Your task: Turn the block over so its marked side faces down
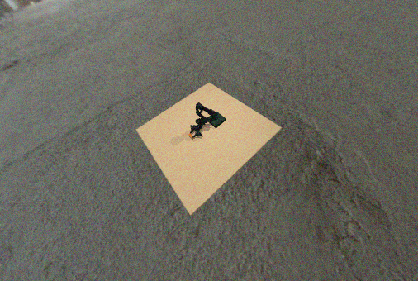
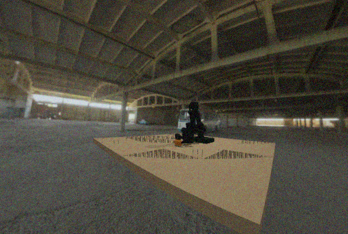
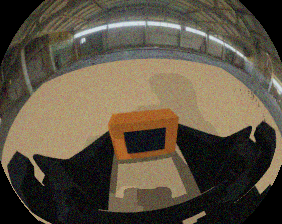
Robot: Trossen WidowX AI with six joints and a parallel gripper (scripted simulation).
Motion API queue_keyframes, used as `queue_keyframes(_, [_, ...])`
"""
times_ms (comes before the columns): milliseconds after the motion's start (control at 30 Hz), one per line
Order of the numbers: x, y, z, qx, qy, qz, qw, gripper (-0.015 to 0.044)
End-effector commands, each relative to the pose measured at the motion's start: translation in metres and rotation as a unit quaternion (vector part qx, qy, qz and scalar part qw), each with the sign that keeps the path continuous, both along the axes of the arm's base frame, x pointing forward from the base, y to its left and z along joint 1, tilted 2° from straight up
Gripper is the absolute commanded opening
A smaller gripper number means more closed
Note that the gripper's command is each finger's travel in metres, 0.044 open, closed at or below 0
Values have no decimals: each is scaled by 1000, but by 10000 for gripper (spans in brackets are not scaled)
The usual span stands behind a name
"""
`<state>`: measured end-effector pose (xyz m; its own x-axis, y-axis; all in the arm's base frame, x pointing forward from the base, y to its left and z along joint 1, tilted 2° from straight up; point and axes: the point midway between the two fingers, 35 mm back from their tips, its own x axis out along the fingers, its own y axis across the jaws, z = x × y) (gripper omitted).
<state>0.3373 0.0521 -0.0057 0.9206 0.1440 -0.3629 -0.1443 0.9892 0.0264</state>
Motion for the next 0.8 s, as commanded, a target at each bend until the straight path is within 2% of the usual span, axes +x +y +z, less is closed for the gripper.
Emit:
queue_keyframes(0, [-1, -1, 0, 1, 0, -3, 1000, 157])
queue_keyframes(367, [-1, -1, 0, 1, 0, -3, 1000, 440])
queue_keyframes(767, [-1, -1, 0, 1, 0, -3, 1000, 440])
